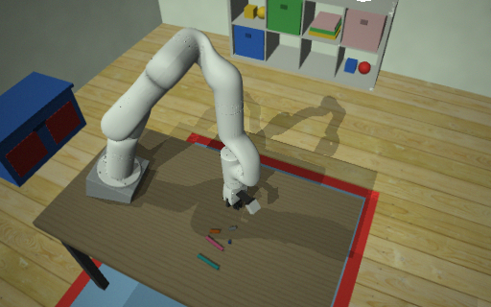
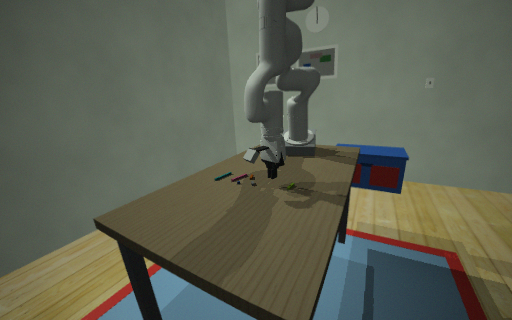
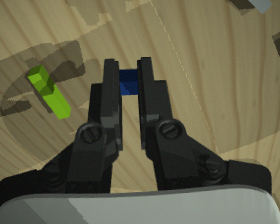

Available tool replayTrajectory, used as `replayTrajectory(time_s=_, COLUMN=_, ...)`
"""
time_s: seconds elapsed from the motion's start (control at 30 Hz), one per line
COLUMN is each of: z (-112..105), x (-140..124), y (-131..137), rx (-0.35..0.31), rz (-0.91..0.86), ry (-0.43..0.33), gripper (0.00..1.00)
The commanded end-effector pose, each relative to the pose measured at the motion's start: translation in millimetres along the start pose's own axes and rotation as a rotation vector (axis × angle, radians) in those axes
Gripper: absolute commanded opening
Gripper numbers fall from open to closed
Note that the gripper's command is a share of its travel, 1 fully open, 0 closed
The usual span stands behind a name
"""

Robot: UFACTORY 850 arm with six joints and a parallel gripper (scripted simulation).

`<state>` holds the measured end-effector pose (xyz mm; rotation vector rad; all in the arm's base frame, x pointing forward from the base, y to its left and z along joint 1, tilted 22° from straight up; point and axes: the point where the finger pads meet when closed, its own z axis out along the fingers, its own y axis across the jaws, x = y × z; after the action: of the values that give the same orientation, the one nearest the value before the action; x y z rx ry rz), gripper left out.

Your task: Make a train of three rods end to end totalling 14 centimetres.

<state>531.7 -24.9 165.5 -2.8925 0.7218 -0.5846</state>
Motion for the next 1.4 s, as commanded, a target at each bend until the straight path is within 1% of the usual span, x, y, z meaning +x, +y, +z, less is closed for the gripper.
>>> replayTrajectory(time_s=0.0, z=-4, x=1, y=0, rx=-0.001, rz=0.000, ry=-0.025, gripper=0.04)
replayTrajectory(time_s=0.27, z=-14, x=1, y=0, rx=-0.001, rz=0.000, ry=-0.025, gripper=0.04)
replayTrajectory(time_s=0.73, z=-44, x=2, y=0, rx=-0.001, rz=0.000, ry=-0.025, gripper=0.04)
replayTrajectory(time_s=0.8, z=-44, x=2, y=0, rx=-0.001, rz=0.000, ry=-0.025, gripper=0.04)
replayTrajectory(time_s=1.03, z=-59, x=3, y=0, rx=-0.001, rz=0.000, ry=-0.025, gripper=0.04)
replayTrajectory(time_s=1.37, z=-64, x=3, y=0, rx=-0.001, rz=0.000, ry=-0.025, gripper=0.04)
